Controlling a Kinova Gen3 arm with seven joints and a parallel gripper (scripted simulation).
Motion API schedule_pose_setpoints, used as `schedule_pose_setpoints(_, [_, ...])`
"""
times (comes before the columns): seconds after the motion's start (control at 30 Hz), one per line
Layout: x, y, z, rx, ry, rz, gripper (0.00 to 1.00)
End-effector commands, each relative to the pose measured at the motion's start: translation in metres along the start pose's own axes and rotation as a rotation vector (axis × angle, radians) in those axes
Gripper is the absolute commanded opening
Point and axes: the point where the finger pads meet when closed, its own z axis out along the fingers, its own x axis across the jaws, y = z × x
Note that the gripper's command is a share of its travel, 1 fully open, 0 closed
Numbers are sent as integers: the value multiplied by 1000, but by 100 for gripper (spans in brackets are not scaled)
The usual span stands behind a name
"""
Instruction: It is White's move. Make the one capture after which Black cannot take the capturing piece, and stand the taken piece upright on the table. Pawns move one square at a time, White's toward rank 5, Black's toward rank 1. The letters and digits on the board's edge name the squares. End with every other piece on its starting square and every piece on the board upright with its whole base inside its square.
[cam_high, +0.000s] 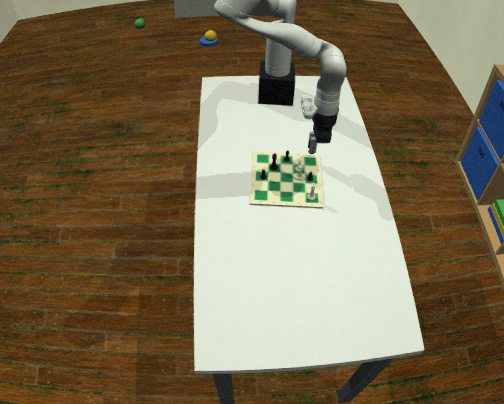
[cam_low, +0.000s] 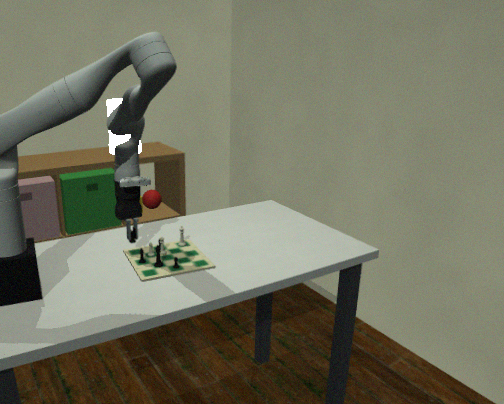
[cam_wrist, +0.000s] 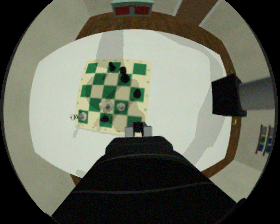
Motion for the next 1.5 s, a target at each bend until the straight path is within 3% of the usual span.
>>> schedule_pose_setpoints(0.0, [-8,-4,-20,5,-24,7,0])
schedule_pose_setpoints(0.07, [-8,-4,-20,5,-24,7,0])
schedule_pose_setpoints(0.4, [-7,-4,-62,5,-24,7,0])
schedule_pose_setpoints(0.97, [-8,-8,-65,5,-24,8,0])
schedule_pose_setpoints(1.13, [-17,-38,-65,5,-24,10,0])
schedule_pose_setpoints(1.2, [-17,-38,-65,5,-24,10,0])
schedule_pose_setpoints(1.47, [-27,-137,-63,5,-24,19,0])
